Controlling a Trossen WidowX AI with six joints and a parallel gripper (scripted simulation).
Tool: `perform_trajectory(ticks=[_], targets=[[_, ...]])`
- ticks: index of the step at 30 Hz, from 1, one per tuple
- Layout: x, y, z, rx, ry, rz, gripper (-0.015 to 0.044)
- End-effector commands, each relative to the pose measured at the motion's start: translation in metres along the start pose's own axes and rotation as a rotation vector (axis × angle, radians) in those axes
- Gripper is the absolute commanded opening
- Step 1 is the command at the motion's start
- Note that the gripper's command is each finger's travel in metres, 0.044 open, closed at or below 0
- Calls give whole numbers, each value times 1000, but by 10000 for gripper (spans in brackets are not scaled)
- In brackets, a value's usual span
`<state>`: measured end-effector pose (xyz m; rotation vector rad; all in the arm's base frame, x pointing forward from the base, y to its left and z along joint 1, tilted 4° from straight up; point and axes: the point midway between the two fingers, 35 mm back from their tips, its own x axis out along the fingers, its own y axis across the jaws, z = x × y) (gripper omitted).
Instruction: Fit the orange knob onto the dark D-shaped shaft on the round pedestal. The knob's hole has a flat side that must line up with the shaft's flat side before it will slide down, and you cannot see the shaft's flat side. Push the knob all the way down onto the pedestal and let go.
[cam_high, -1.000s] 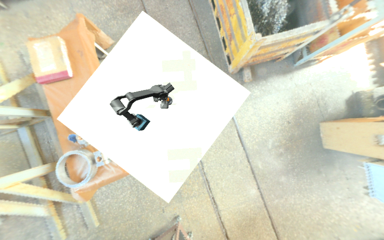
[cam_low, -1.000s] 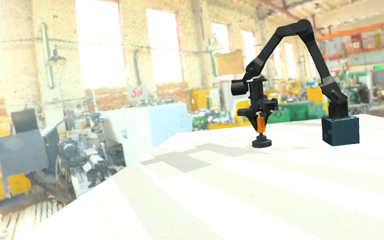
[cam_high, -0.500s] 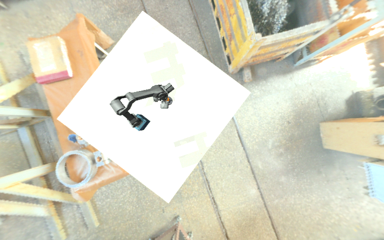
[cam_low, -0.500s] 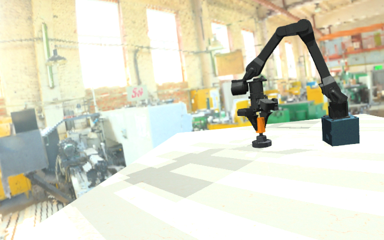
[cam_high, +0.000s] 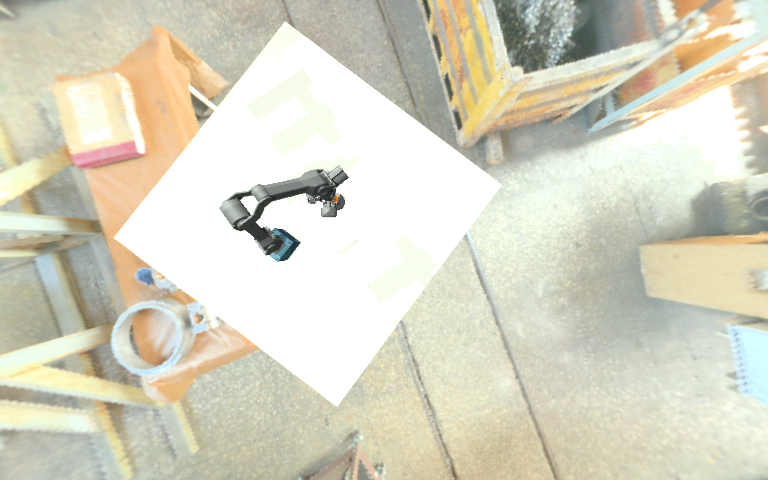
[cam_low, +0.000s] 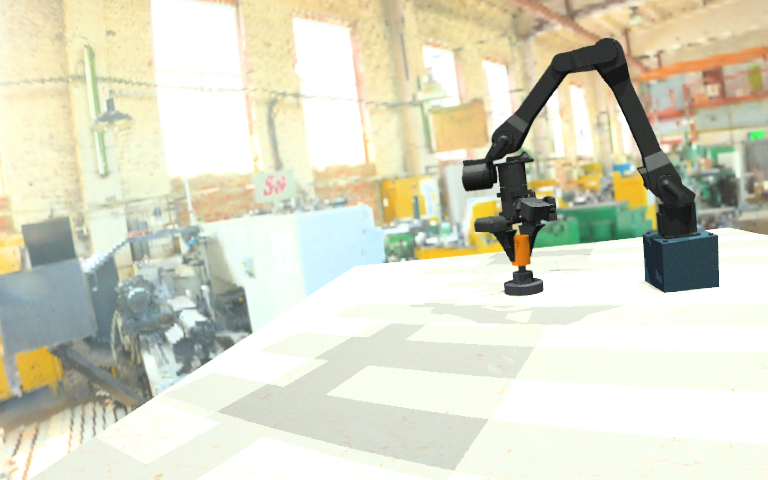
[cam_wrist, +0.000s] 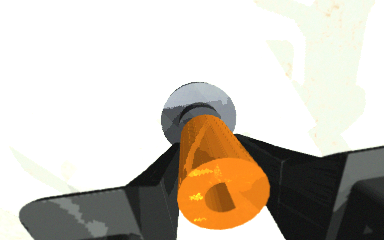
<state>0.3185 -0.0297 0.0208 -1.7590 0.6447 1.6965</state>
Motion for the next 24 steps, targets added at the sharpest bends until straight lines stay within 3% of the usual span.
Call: perform_trajectory(ticks=[1,24], targets=[[0,0,0,-2,-1,-1,0],[-5,0,-1,-54,-1,-1,0]])
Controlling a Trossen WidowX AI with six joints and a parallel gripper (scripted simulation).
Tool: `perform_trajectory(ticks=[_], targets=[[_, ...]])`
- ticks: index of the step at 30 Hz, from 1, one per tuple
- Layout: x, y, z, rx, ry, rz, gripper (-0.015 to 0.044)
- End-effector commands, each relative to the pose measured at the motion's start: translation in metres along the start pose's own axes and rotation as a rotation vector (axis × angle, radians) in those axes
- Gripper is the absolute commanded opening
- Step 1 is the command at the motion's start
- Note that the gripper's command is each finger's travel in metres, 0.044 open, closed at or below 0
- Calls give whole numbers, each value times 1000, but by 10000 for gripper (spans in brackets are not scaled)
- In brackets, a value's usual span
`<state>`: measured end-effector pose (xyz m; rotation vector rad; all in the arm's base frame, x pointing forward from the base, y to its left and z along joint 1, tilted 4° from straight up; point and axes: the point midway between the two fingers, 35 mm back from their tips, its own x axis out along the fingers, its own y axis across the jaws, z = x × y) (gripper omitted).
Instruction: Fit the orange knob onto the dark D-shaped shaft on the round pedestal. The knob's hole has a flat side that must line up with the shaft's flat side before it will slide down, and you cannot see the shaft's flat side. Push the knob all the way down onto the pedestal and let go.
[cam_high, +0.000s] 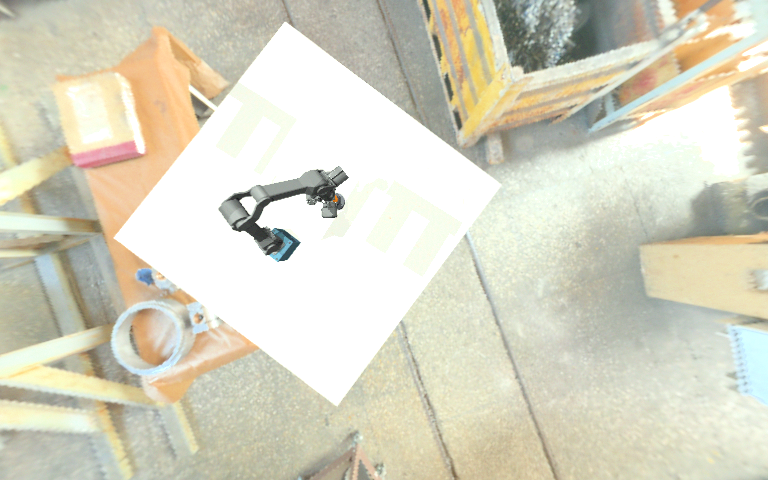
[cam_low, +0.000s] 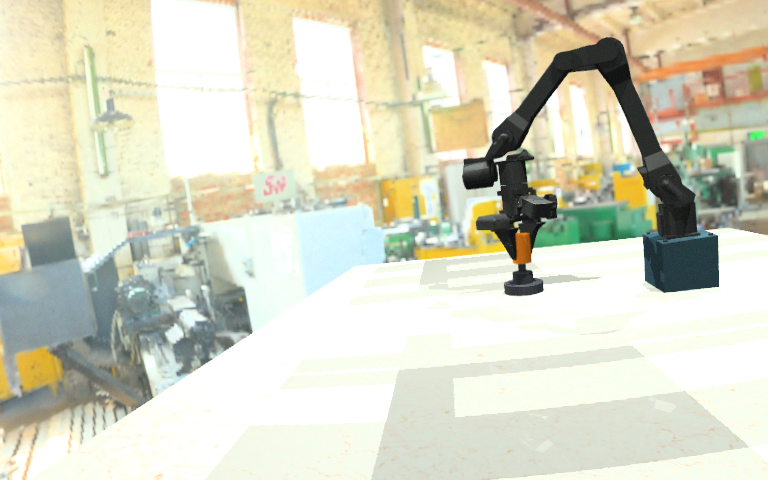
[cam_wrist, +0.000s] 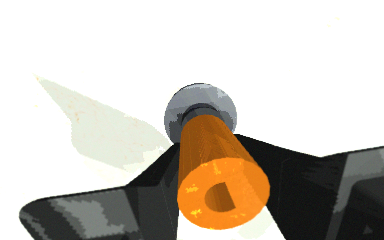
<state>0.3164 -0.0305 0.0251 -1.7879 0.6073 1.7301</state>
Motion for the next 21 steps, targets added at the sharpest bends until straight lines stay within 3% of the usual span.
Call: perform_trajectory(ticks=[1,21], targets=[[0,-2,-3,-6,4,-2,0],[5,-2,-2,-20,4,-2,0]])
